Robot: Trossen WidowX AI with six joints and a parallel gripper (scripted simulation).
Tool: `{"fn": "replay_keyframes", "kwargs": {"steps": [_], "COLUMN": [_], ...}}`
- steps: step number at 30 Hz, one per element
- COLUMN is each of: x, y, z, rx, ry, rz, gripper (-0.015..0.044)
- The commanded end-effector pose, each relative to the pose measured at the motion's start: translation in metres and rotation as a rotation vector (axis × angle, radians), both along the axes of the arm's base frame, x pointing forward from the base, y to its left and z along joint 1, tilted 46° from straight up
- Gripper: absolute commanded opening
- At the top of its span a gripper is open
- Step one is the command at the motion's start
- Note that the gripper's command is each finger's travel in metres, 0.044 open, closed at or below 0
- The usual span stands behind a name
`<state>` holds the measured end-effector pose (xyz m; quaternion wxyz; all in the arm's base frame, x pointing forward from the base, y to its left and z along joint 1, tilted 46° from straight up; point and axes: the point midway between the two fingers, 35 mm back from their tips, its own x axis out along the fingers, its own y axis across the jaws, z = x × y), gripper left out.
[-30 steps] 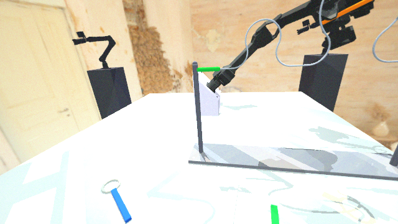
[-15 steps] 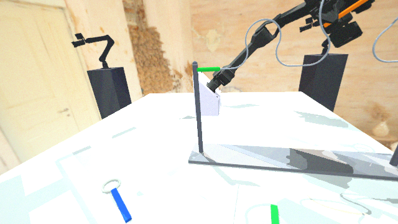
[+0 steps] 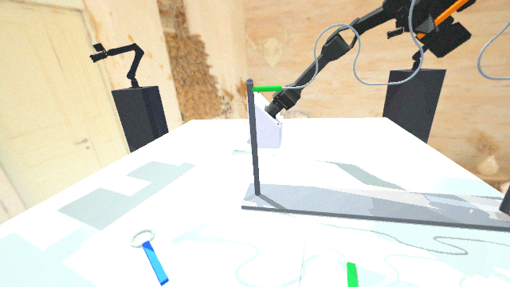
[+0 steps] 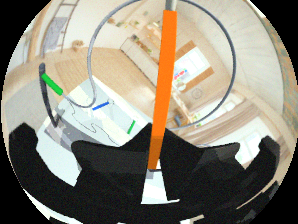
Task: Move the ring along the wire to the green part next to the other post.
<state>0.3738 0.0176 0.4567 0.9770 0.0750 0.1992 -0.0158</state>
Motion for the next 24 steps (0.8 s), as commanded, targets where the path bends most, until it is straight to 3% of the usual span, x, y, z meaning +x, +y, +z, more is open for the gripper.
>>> {"fn": "replay_keyframes", "kwargs": {"steps": [1,24], "x": [-0.0013,0.0004], "y": [0.0012,0.0096], "z": [0.0007,0.0027], "rx": [0.057,0.343], "ry": [-0.012,-0.063], "rz": [0.003,0.018], "gripper": [-0.015,-0.015]}}
